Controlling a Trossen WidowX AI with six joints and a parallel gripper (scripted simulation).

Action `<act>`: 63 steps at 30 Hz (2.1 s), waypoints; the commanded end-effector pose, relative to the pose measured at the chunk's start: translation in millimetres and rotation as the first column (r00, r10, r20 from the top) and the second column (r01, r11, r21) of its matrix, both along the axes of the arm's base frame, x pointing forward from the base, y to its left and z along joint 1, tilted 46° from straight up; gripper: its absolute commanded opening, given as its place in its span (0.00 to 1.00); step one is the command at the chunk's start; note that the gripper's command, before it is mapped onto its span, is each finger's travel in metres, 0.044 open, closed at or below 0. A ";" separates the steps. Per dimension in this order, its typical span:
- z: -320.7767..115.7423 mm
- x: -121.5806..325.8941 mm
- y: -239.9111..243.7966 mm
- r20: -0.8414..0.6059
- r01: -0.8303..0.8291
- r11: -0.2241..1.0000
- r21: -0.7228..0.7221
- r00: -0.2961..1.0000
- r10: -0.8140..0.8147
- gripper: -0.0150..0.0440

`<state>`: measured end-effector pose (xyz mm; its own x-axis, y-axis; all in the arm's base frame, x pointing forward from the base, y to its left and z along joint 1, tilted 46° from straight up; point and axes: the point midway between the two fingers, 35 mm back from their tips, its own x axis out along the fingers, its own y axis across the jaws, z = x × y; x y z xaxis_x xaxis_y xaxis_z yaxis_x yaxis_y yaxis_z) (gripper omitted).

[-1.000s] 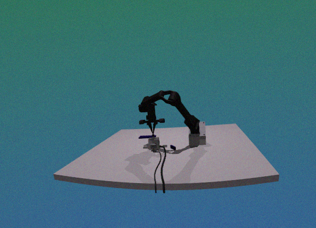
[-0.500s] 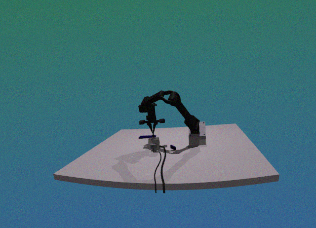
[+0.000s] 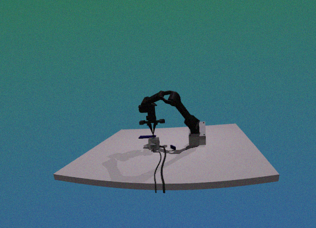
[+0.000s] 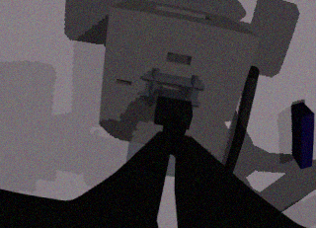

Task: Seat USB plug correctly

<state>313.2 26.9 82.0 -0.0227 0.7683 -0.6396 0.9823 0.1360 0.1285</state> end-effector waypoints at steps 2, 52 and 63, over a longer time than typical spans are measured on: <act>-0.5 0.3 0.8 -0.002 0.003 1.000 0.004 1.000 -0.003 0.25; -4.7 0.2 5.1 -0.001 0.003 1.000 0.004 1.000 -0.003 0.25; -5.6 0.2 6.1 -0.001 0.003 1.000 0.004 1.000 -0.003 0.25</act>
